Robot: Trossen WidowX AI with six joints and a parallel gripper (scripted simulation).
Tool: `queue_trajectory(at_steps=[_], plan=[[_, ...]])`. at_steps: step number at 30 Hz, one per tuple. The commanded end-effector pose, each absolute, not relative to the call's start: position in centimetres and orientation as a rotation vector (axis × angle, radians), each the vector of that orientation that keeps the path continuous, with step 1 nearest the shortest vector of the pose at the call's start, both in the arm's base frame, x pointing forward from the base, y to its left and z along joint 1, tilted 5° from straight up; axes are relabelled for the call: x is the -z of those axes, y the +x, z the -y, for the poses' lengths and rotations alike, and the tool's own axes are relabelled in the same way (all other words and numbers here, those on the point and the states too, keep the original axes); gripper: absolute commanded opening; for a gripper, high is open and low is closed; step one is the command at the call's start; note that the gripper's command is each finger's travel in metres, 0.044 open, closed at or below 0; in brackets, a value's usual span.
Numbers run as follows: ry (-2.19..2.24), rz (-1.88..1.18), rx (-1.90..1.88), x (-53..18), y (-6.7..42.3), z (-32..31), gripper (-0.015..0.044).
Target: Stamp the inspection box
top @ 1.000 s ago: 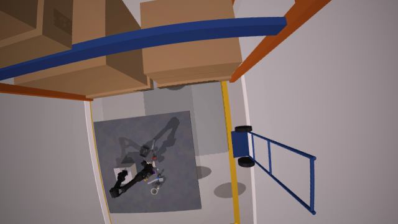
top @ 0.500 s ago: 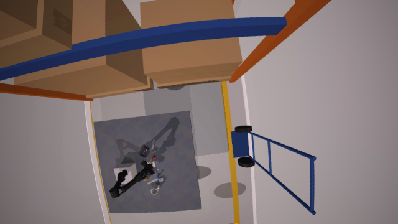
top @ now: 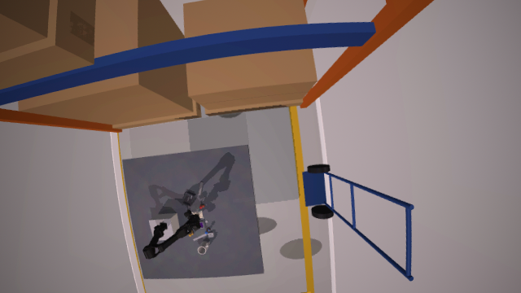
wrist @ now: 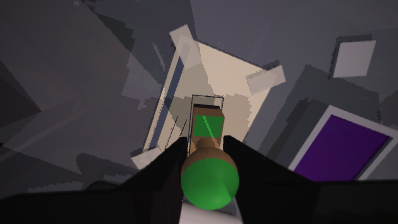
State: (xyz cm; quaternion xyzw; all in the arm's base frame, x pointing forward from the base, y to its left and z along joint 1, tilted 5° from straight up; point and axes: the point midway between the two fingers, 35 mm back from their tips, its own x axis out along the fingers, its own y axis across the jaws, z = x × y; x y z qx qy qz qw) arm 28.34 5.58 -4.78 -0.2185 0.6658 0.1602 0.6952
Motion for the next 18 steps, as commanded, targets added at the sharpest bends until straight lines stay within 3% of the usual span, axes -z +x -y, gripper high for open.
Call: queue_trajectory(at_steps=[1, 18], plan=[[-0.493, -1.481, -0.358, 4.4, 28.4, -5.6, 0.0000], [-0.493, -1.481, -0.358, 2.2, 28.5, -5.8, 0.0000]])
